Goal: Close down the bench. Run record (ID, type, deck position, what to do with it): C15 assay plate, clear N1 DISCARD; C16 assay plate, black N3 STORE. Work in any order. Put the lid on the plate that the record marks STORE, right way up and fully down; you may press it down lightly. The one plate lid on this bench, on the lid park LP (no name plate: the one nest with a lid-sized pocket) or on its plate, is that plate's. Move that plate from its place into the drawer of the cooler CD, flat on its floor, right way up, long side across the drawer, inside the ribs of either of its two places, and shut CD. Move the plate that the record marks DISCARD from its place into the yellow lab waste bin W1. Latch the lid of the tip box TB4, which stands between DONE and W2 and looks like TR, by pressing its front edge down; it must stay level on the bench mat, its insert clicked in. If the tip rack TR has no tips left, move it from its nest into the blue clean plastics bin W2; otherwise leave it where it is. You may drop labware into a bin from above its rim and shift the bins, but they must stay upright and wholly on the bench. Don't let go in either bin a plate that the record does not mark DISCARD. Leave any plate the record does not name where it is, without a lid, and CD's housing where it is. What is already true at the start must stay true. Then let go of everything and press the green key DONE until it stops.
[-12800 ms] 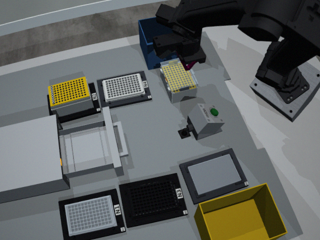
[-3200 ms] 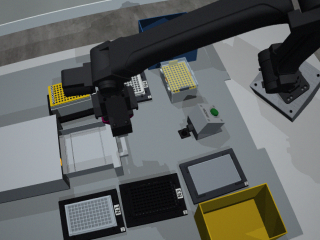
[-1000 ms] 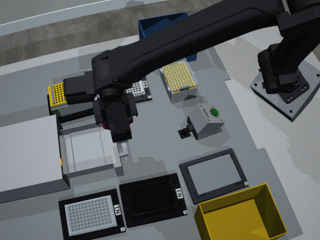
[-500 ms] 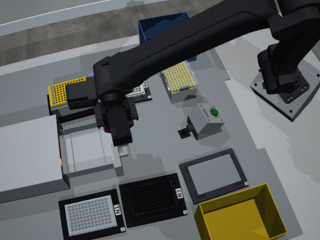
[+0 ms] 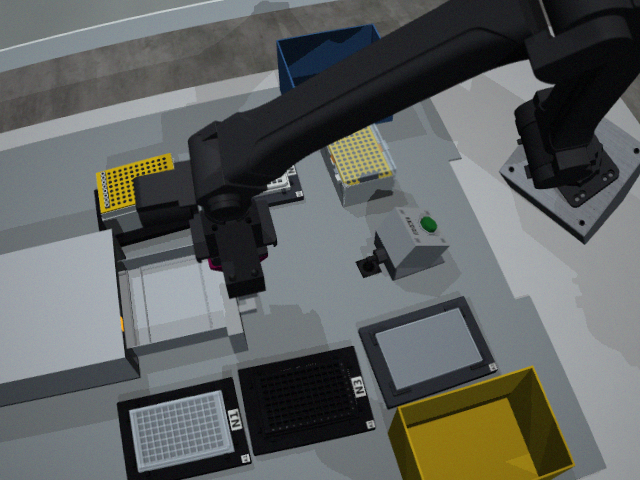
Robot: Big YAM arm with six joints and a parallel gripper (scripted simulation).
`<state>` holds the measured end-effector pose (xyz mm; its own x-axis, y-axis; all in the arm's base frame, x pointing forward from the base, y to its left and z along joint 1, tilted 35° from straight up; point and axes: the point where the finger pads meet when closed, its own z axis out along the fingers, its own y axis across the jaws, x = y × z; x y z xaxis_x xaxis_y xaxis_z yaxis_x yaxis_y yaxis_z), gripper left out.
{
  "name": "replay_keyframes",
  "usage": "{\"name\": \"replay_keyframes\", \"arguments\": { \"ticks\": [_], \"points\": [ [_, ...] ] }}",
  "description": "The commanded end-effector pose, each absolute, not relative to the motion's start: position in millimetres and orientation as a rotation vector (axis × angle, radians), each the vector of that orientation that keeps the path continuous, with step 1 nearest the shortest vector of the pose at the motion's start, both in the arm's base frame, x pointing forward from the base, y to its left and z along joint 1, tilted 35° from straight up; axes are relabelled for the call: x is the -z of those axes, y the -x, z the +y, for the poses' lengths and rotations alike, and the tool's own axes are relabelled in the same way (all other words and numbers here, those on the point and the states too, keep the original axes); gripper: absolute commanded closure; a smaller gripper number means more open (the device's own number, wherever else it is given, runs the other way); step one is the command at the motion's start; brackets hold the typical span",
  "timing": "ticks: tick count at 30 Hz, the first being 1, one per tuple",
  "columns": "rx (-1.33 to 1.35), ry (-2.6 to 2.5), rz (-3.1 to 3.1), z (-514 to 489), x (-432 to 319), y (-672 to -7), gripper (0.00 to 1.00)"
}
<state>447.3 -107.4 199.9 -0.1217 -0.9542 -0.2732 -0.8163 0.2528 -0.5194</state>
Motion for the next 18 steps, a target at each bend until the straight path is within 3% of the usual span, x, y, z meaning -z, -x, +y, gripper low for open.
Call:
{"name": "replay_keyframes", "arguments": {
  "ticks": [1,18],
  "points": [
    [0.307,1.607,1.982,-102.5,-184.3,-455.9,0.70],
    [0.305,1.607,1.981,-98.6,-167.8,-466.7,0.70]
  ]
}}
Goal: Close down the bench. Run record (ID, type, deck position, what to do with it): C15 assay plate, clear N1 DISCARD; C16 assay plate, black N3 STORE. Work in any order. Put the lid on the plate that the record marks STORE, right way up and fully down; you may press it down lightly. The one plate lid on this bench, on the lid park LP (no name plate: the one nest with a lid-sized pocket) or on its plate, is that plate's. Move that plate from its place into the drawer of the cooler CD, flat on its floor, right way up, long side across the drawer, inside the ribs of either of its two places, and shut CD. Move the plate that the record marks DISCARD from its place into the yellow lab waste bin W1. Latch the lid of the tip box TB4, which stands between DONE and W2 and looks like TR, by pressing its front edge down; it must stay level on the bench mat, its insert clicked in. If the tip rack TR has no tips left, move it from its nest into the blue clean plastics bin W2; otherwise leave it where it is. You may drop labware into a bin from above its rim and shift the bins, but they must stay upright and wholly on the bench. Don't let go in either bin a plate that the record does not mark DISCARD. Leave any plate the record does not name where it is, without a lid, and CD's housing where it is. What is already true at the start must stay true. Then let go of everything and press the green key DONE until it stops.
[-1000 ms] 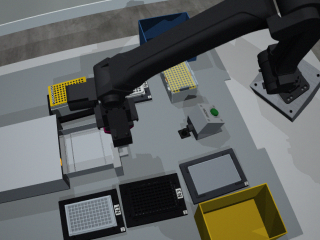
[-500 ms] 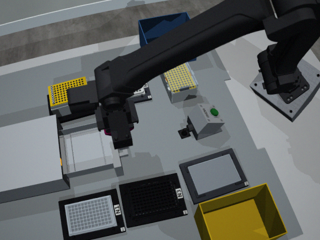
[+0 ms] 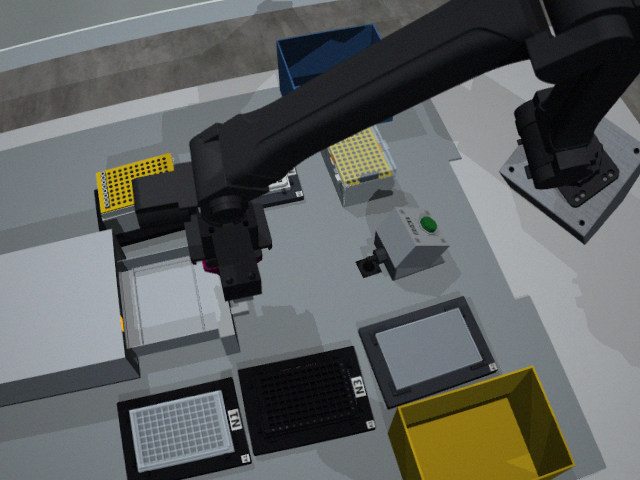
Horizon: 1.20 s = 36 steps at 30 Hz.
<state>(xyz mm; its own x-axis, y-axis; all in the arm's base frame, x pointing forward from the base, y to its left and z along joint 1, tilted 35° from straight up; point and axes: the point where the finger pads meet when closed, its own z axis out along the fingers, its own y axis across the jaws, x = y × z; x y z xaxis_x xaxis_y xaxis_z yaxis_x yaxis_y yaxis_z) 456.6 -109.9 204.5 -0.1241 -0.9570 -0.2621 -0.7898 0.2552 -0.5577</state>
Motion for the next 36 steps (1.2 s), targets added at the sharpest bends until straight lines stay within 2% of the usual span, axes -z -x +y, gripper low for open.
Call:
{"name": "replay_keyframes", "arguments": {
  "ticks": [1,36],
  "points": [
    [0.305,1.607,1.981,-98.3,-166.7,-467.4,0.70],
    [0.306,1.612,1.976,-97.4,-164.0,-469.2,0.70]
  ]
}}
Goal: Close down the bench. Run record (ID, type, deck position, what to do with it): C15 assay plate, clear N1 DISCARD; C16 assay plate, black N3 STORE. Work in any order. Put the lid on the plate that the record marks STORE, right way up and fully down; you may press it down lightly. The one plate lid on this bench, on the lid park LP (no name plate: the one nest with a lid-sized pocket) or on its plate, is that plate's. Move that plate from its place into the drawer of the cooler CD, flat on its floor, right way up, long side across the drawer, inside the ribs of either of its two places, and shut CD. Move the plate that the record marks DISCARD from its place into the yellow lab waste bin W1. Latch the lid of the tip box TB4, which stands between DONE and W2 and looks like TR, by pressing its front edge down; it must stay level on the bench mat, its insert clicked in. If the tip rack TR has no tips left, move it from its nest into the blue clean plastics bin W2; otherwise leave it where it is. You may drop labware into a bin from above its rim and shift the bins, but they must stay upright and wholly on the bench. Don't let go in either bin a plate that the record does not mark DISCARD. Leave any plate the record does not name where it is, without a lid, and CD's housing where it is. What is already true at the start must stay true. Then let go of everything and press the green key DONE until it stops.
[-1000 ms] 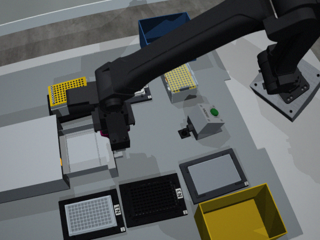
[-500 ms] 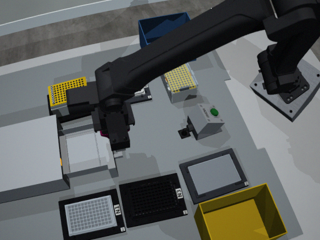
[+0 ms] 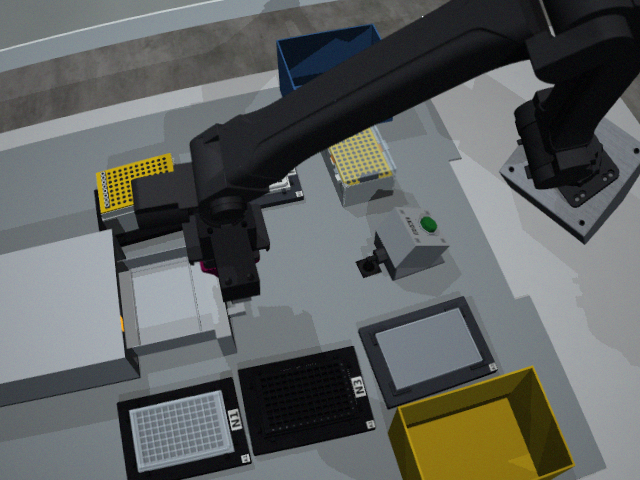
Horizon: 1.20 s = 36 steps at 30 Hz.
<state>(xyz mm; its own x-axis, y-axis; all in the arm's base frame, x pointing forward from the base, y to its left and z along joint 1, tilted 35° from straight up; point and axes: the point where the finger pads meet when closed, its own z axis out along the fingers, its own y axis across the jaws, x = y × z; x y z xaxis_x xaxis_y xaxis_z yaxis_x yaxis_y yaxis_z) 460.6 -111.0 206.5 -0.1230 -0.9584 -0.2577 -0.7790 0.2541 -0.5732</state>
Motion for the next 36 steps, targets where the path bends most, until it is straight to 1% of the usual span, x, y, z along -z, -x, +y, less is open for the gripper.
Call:
{"name": "replay_keyframes", "arguments": {
  "ticks": [1,36],
  "points": [
    [0.306,1.612,1.976,-97.4,-164.0,-469.2,0.70],
    [0.306,1.615,1.974,-95.7,-160.5,-463.3,0.70]
  ]
}}
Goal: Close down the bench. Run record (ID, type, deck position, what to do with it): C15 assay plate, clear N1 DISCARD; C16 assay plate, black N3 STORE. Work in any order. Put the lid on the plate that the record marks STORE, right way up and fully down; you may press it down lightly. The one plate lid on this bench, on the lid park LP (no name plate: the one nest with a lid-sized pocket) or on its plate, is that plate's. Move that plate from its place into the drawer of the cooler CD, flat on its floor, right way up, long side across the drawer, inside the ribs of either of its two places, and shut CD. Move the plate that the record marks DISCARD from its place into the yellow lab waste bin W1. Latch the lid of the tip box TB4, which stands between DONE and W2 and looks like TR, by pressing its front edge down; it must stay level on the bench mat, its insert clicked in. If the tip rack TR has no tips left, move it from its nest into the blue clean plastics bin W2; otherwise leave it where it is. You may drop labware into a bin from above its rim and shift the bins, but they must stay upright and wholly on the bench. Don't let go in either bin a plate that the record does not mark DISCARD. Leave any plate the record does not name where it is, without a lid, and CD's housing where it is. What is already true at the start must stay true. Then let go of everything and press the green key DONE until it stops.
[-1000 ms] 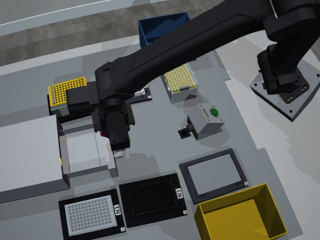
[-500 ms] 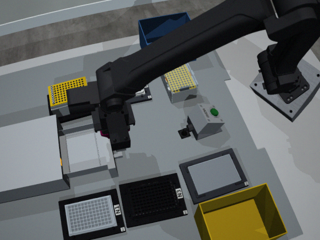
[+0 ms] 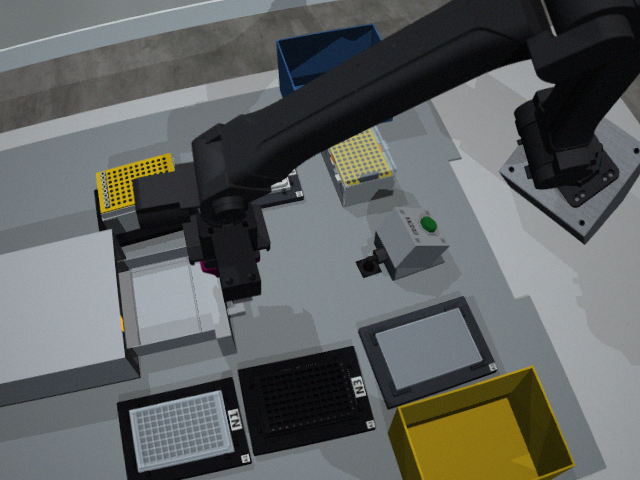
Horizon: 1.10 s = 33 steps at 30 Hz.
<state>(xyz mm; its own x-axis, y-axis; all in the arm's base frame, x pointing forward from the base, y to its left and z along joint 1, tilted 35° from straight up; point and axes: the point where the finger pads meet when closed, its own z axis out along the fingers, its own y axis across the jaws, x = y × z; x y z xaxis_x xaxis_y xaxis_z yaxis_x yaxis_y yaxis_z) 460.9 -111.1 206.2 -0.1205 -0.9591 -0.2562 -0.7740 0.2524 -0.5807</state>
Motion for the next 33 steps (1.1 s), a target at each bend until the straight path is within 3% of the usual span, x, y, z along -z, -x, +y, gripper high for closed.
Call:
{"name": "replay_keyframes", "arguments": {
  "ticks": [1,33],
  "points": [
    [0.306,1.615,1.974,-95.7,-160.5,-463.3,0.70],
    [0.291,1.620,1.982,-92.9,-155.1,-454.5,0.70]
  ]
}}
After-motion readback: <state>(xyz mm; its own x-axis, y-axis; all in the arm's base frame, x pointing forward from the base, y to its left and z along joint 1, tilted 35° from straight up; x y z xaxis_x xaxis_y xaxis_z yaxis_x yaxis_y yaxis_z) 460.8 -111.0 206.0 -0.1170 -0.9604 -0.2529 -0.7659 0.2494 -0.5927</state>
